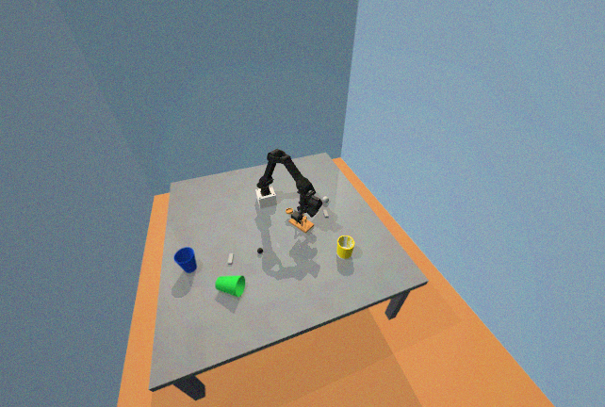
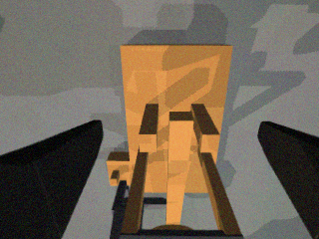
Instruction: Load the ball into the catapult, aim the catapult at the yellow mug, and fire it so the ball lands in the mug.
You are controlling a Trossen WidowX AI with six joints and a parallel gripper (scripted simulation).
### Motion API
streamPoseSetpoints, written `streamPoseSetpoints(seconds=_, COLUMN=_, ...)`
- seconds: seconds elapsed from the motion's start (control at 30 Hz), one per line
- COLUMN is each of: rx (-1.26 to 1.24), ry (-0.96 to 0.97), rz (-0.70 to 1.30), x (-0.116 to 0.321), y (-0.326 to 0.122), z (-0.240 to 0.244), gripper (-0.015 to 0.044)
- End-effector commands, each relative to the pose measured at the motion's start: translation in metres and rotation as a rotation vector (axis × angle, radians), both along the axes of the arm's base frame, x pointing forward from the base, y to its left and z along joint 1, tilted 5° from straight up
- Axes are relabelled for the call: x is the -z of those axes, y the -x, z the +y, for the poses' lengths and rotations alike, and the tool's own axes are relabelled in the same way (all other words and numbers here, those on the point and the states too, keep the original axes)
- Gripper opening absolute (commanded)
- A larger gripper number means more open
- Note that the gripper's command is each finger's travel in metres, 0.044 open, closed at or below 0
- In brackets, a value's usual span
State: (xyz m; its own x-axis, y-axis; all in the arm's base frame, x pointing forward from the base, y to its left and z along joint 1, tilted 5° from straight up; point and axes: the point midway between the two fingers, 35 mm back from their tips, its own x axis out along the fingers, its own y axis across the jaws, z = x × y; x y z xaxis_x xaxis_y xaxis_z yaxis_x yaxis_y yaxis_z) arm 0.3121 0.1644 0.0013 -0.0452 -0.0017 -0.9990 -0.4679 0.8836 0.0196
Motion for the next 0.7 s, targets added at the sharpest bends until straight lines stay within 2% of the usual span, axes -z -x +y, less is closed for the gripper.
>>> streamPoseSetpoints(seconds=0.0, rx=-0.001, ry=-0.002, rz=0.002, x=0.008, y=0.001, z=0.0, gripper=0.044)
streamPoseSetpoints(seconds=0.67, rx=-0.001, ry=-0.001, rz=0.002, x=0.036, y=0.003, z=0.0, gripper=0.044)
